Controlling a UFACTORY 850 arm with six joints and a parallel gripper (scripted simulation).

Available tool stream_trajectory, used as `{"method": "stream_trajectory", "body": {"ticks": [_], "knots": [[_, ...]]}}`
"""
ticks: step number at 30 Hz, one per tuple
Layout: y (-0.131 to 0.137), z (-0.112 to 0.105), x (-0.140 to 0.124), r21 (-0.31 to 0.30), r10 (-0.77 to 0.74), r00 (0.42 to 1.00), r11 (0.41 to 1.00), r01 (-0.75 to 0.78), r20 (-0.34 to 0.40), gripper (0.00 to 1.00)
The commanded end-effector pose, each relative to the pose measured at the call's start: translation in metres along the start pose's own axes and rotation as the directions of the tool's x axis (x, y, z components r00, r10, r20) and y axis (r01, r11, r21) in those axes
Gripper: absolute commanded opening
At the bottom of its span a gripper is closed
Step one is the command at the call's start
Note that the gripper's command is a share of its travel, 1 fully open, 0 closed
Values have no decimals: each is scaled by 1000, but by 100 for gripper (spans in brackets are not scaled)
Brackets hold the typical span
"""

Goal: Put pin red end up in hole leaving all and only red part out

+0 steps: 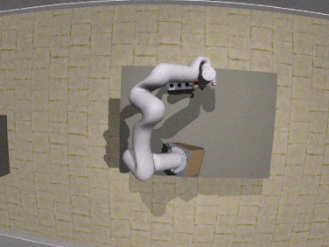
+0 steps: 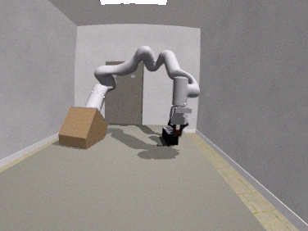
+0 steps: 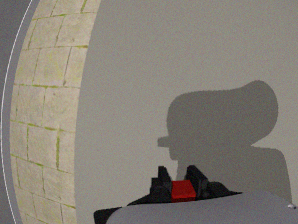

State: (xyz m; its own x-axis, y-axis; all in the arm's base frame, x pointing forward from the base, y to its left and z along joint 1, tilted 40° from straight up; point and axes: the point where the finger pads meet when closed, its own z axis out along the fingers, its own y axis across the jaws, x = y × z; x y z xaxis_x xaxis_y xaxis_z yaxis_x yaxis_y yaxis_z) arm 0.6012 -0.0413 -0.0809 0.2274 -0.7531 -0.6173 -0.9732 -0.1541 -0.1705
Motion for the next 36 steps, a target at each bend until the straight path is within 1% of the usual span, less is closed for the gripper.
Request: {"method": "stream_trajectory", "body": {"ticks": [1, 18, 19, 36], "knots": [[-1, -1, 0, 2, -1, 1000, 1000, 1, -1, 0], [-1, -1, 0, 2, -1, 1000, 1000, 1, -1, 0], [4, 0, -8, 2, -1, 1000, 1000, 1, -1, 0], [4, 0, -7, 2, -1, 1000, 1000, 1, -1, 0]]}}
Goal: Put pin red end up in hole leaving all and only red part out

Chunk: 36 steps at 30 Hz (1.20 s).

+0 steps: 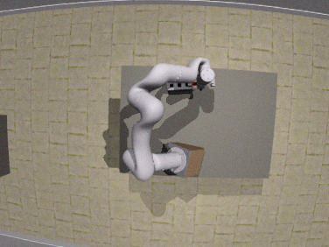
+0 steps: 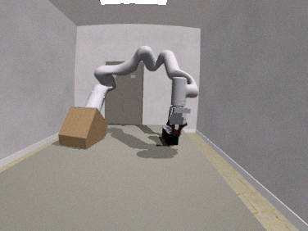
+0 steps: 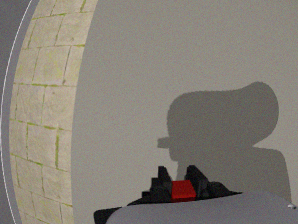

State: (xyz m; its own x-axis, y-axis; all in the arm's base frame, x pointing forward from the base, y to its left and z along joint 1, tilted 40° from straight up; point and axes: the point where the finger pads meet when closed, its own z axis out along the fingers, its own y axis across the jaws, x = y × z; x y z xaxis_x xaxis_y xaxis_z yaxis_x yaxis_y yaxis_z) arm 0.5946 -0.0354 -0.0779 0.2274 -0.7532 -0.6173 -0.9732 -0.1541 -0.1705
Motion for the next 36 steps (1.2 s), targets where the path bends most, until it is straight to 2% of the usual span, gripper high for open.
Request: {"method": "stream_trajectory", "body": {"ticks": [1, 36], "knots": [[-1, -1, 0, 2, -1, 1000, 1000, 1, -1, 0], [0, -1, -3, 2, -1, 1000, 1000, 1, -1, 0]]}}
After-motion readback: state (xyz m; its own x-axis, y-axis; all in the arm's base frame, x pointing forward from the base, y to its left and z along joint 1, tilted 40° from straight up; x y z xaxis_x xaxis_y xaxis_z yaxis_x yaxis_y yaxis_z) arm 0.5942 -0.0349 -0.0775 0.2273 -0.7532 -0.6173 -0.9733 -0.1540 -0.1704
